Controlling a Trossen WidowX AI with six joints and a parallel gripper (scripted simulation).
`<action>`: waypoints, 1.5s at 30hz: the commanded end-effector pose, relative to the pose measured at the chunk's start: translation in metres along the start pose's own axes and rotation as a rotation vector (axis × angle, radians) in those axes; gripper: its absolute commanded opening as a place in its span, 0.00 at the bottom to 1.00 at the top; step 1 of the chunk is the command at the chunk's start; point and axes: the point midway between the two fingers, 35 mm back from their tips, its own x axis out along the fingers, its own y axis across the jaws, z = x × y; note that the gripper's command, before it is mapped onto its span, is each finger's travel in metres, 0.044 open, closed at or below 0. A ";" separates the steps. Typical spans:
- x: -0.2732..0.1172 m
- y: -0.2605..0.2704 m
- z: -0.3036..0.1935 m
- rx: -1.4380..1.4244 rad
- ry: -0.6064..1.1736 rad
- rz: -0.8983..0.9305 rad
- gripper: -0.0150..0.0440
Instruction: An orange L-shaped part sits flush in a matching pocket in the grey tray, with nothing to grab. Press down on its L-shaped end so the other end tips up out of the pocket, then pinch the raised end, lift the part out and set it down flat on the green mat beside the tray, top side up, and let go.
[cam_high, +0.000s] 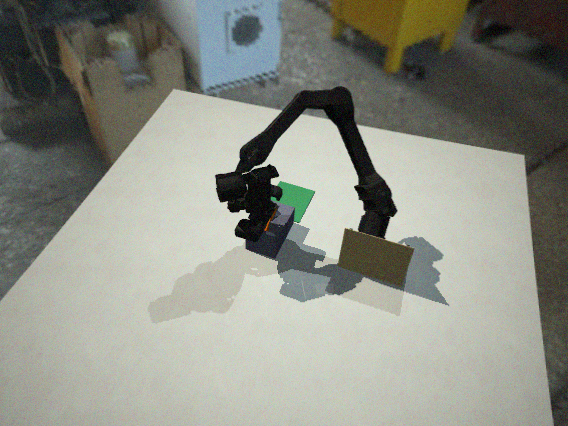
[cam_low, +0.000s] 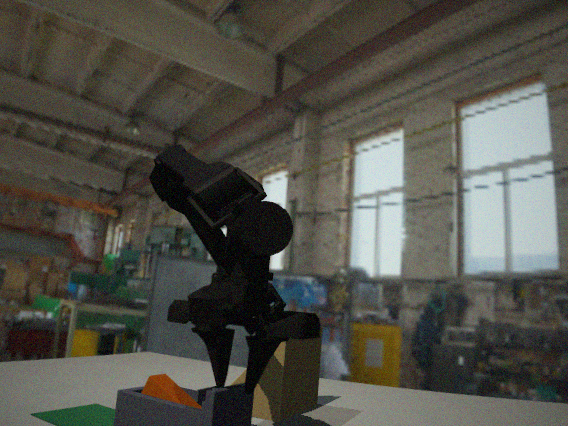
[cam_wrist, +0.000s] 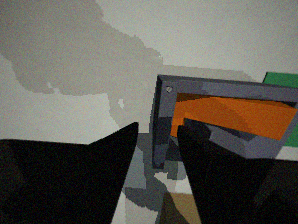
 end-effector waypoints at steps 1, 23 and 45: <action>-0.056 -0.008 0.000 0.017 -0.017 0.012 0.56; -0.055 -0.006 0.001 0.009 -0.030 0.013 0.56; -0.055 -0.006 0.001 0.009 -0.030 0.013 0.56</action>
